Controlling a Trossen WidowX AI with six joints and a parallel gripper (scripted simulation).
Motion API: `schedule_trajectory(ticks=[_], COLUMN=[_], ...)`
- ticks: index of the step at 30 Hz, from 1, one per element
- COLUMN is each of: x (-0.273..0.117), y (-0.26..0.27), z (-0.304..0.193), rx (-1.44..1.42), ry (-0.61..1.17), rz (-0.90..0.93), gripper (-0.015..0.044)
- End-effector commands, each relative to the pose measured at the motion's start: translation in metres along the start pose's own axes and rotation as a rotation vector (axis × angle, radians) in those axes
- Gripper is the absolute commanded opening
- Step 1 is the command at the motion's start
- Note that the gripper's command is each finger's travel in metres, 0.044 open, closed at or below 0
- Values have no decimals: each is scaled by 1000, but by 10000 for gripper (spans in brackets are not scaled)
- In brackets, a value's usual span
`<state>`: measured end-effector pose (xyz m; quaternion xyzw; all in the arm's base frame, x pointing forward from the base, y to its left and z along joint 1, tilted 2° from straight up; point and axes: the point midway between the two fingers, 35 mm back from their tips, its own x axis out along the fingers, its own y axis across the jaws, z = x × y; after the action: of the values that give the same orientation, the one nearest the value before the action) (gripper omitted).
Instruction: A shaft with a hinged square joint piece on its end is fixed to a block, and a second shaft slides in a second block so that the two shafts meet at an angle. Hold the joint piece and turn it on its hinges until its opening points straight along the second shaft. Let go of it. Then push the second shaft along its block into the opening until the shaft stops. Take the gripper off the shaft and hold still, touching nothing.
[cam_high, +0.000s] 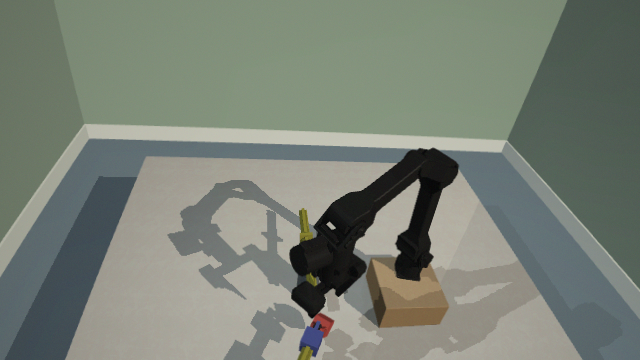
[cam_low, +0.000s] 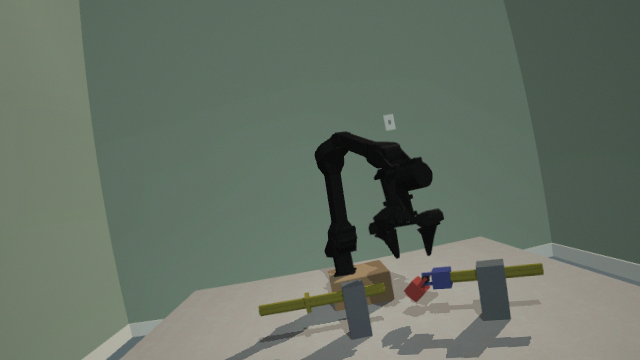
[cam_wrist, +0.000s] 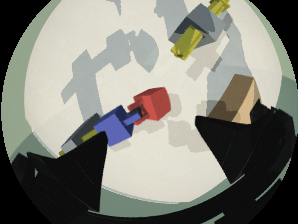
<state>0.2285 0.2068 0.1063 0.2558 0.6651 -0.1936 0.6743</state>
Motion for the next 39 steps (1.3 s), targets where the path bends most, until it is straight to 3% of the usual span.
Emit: schedule_trajectory(ticks=[1,39], x=[0,10], y=[-2,-8], z=[-1,0], rx=[114,1272], ry=[7,119], rz=[16,110], gripper=[440,440])
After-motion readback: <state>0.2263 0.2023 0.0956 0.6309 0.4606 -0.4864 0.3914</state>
